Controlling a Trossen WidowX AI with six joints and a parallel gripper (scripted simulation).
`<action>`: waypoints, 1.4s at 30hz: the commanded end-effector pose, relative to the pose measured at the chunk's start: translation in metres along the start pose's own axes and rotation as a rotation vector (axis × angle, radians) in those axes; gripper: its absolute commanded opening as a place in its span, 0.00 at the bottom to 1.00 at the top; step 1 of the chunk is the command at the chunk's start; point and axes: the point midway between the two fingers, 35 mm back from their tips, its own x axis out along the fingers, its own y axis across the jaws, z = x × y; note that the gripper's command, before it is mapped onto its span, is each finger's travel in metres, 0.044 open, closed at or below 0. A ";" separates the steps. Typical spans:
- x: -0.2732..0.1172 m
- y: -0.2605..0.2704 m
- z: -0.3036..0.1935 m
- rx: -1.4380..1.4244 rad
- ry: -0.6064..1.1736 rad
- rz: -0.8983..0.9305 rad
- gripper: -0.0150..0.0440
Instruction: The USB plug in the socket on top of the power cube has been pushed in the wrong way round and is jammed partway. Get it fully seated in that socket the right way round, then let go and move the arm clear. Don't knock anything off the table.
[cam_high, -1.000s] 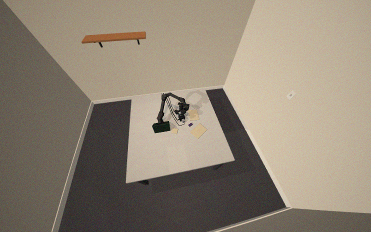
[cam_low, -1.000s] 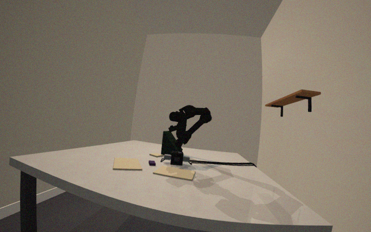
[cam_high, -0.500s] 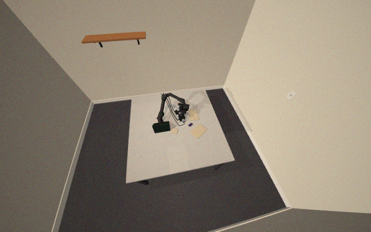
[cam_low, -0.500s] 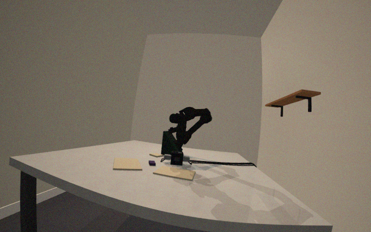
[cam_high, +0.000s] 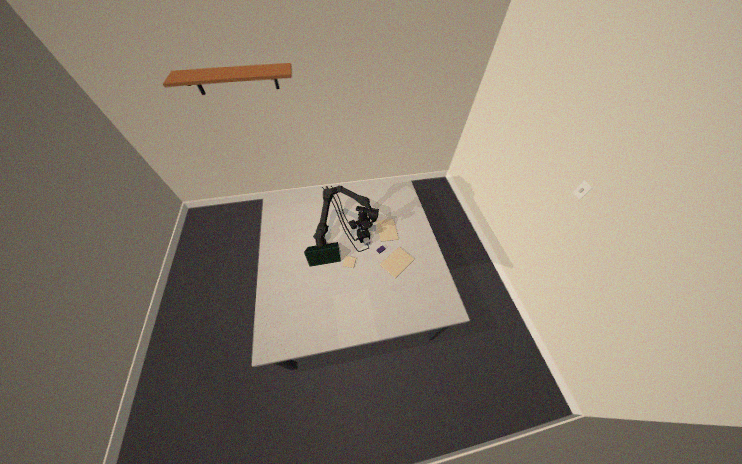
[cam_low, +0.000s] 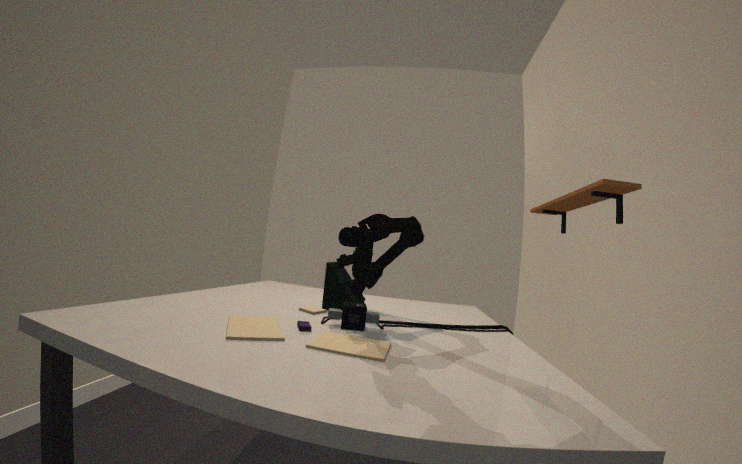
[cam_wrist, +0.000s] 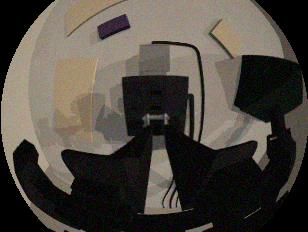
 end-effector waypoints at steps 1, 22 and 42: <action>0.000 0.000 0.000 0.000 0.000 0.001 0.25; -0.003 0.000 0.000 0.000 0.000 0.001 0.25; -0.016 0.000 0.000 0.000 0.000 0.000 0.25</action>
